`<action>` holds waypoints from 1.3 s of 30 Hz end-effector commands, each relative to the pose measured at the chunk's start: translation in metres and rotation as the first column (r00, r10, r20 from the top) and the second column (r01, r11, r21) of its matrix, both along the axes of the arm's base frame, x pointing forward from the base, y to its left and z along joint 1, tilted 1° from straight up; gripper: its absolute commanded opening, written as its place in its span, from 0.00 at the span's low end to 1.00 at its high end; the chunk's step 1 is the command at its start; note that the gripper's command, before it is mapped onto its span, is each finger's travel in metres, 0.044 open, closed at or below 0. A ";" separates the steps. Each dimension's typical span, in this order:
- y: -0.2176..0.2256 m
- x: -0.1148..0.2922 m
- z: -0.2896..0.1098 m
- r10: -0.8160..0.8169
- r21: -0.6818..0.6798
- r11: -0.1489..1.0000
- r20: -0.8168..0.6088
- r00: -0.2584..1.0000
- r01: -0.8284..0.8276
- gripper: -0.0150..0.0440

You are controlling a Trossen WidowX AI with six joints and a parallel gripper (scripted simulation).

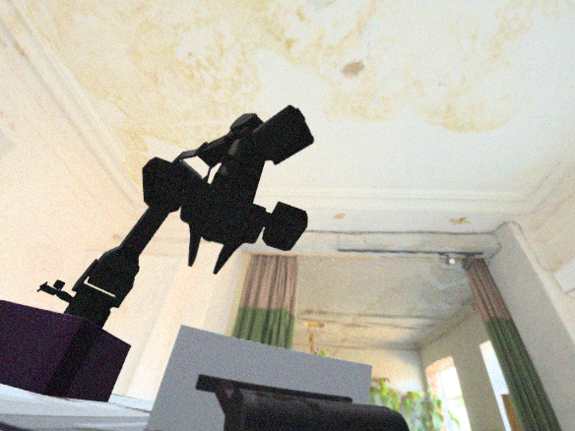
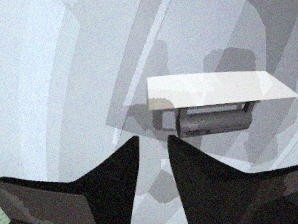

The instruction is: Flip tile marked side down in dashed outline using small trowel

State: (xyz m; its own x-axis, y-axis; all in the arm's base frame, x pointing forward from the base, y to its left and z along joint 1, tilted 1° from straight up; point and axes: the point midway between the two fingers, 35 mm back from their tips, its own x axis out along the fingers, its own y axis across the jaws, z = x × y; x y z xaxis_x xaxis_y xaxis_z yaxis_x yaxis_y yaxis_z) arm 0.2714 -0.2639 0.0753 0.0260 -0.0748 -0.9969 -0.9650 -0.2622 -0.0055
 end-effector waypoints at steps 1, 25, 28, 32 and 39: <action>0.006 0.015 -0.010 0.095 0.061 0.994 0.009 0.995 -0.095 0.42; 0.005 0.021 -0.022 0.092 0.058 0.994 0.009 0.996 -0.092 0.42; 0.004 0.023 -0.026 0.094 0.059 0.994 0.010 0.996 -0.094 0.42; 0.004 0.026 -0.032 0.097 0.061 0.993 0.010 0.995 -0.097 0.42; 0.004 0.028 -0.038 0.099 0.063 0.993 0.011 0.995 -0.100 0.42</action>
State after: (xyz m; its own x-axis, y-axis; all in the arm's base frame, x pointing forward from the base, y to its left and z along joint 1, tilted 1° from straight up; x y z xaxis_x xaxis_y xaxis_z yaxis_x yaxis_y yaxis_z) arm 0.2982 -0.2602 0.0419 0.0368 -0.0136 -0.9992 -0.9330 -0.3587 -0.0294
